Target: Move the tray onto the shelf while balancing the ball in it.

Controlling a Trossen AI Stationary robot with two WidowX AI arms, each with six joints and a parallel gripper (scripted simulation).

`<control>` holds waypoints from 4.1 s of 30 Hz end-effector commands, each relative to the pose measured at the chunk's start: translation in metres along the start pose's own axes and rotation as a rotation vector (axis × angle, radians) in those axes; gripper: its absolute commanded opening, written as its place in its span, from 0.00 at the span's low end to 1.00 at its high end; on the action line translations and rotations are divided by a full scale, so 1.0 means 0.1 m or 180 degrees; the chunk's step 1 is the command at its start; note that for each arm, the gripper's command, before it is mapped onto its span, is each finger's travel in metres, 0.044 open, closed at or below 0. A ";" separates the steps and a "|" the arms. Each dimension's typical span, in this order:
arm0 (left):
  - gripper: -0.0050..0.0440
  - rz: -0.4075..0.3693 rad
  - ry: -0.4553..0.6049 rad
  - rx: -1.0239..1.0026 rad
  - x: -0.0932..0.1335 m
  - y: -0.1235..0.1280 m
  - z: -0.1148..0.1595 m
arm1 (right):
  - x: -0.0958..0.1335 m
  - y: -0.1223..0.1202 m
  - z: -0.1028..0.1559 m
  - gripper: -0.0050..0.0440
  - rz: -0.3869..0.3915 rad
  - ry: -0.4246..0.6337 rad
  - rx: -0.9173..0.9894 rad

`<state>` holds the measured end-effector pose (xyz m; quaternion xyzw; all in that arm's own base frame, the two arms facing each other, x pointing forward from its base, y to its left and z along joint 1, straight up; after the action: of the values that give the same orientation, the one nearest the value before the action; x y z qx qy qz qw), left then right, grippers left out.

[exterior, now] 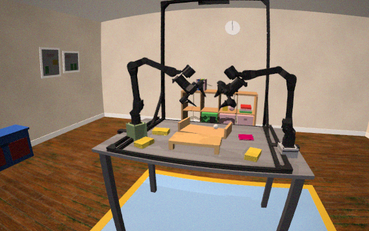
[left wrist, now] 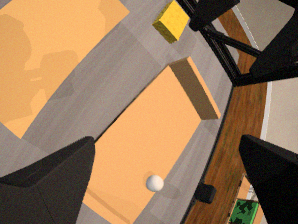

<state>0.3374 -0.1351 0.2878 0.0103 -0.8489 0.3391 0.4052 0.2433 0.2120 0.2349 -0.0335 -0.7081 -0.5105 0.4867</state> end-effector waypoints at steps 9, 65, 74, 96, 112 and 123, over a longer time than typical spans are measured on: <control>0.92 -0.0831 0.0717 0.0803 -0.54 -0.32 0.37 | -0.43 -0.09 0.79 0.92 0.1010 0.0205 -0.0887; 0.92 -0.2428 0.0908 0.1826 -1.23 -0.08 0.91 | -1.00 -0.70 2.76 0.92 0.2351 -0.0735 -0.1879; 0.92 -0.2428 0.0908 0.1826 -1.33 -0.01 0.97 | -1.10 -0.79 2.77 0.92 0.2351 -0.0735 -0.1879; 0.92 -0.2428 0.0908 0.1826 -1.54 0.16 1.10 | -1.32 -0.99 2.77 0.92 0.2351 -0.0735 -0.1879; 0.92 -0.2428 0.0908 0.1826 -1.62 0.23 1.16 | -1.40 -1.08 2.77 0.92 0.2351 -0.0735 -0.1879; 0.43 -0.2428 0.0908 0.1826 -1.62 0.23 1.16 | -1.40 -1.08 2.77 0.43 0.2351 -0.0735 -0.1879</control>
<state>0.3607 -0.2268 0.1150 0.3828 -0.5946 0.3887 0.5906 0.0772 0.4327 0.0598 -0.4731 -0.5243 -0.4765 0.5236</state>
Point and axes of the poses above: on each arm, the point midway between the two fingers, 35 mm back from their tips, its own x axis back along the fingers, its own y axis across the jaws, z = x × y, the point moved 10 cm from there along x, back along the fingers, and after that the axes turned 9 degrees about -x, right-handed, at the moved point
